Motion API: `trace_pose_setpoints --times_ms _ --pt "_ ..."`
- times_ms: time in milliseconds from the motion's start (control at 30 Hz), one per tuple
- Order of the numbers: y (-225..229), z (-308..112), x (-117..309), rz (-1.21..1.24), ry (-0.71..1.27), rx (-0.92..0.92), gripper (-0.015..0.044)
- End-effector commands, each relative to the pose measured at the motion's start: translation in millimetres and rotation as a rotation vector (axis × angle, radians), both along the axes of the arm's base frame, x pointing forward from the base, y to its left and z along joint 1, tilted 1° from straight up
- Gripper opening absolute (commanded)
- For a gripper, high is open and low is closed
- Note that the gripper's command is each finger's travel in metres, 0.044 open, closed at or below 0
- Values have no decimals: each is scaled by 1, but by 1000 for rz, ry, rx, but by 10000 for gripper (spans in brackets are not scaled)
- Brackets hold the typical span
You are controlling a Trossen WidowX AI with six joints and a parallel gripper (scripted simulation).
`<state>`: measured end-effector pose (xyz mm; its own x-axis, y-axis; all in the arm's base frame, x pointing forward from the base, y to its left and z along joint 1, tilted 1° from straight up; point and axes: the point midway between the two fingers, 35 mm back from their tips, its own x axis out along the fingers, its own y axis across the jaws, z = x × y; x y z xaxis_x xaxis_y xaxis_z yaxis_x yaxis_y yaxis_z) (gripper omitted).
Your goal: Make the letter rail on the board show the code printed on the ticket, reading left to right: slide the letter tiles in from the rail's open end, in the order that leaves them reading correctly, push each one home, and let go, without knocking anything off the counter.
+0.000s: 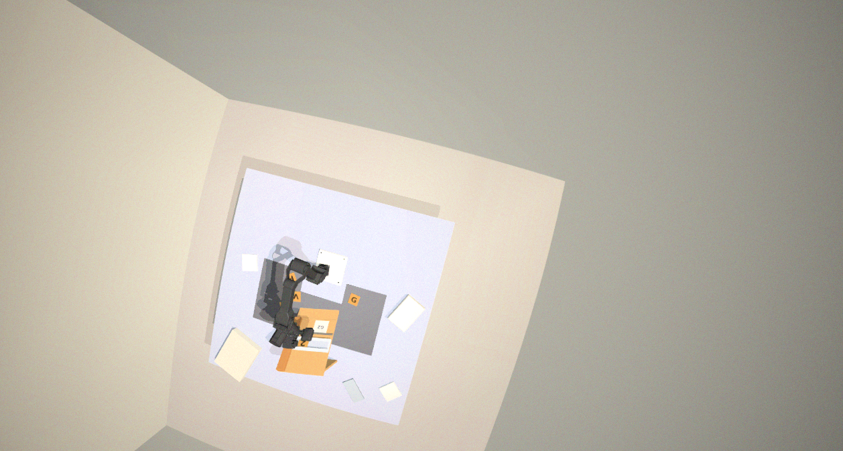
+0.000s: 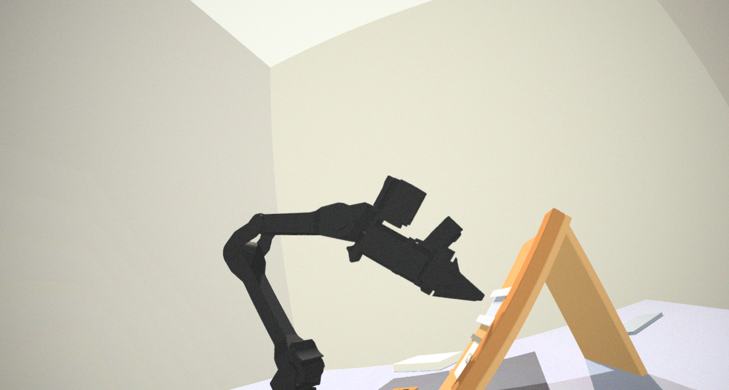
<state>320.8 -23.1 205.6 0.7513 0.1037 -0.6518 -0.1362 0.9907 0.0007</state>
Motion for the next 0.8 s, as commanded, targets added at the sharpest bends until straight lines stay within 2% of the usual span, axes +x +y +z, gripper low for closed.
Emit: trace_pose_setpoints --times_ms 0,233,533,767 --pt "0 0 0 0 0 0 190" --pt "0 0 0 0 0 0 6" --pt "0 0 1 0 6 0 0" --pt "15 6 19 -3 237 -6 0"
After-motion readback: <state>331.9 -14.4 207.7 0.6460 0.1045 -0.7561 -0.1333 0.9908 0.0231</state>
